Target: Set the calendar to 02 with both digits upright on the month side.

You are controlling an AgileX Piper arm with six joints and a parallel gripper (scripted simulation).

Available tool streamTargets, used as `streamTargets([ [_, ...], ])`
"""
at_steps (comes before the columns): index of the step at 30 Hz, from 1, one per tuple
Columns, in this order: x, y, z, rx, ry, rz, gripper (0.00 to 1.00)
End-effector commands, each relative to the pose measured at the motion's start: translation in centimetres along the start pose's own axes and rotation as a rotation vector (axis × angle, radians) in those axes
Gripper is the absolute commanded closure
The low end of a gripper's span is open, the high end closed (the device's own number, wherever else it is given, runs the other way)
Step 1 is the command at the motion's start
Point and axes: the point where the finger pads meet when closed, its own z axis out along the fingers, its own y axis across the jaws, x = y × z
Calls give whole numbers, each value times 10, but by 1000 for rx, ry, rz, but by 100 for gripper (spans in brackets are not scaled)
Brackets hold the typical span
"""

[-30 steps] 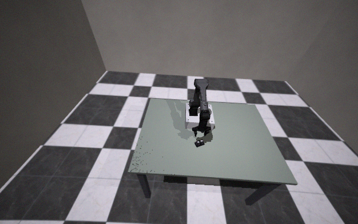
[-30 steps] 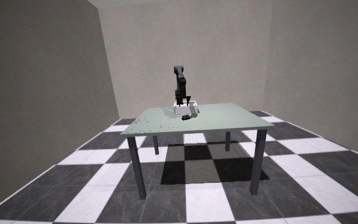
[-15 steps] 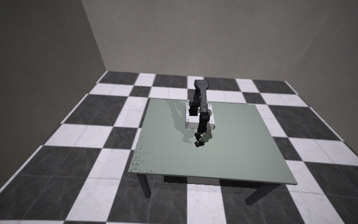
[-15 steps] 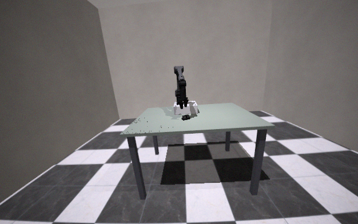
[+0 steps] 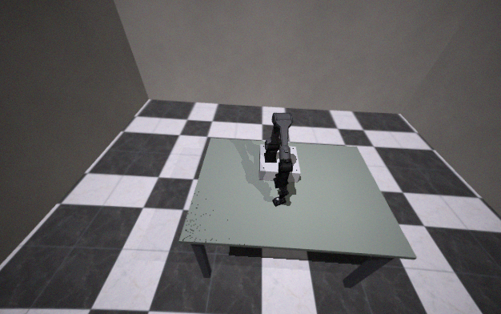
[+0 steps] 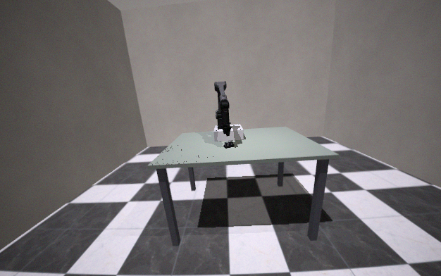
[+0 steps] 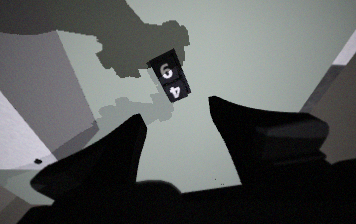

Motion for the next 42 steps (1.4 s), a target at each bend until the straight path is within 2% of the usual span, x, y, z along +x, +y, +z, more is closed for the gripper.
streamTargets([
  [1,0,0,1,-1,-5,-5,0],
  [7,0,0,3,1,-4,-134,0],
  [15,0,0,3,1,-4,-168,0],
  [16,0,0,3,1,-4,-168,41],
  [42,0,0,3,1,-4,-168,41],
])
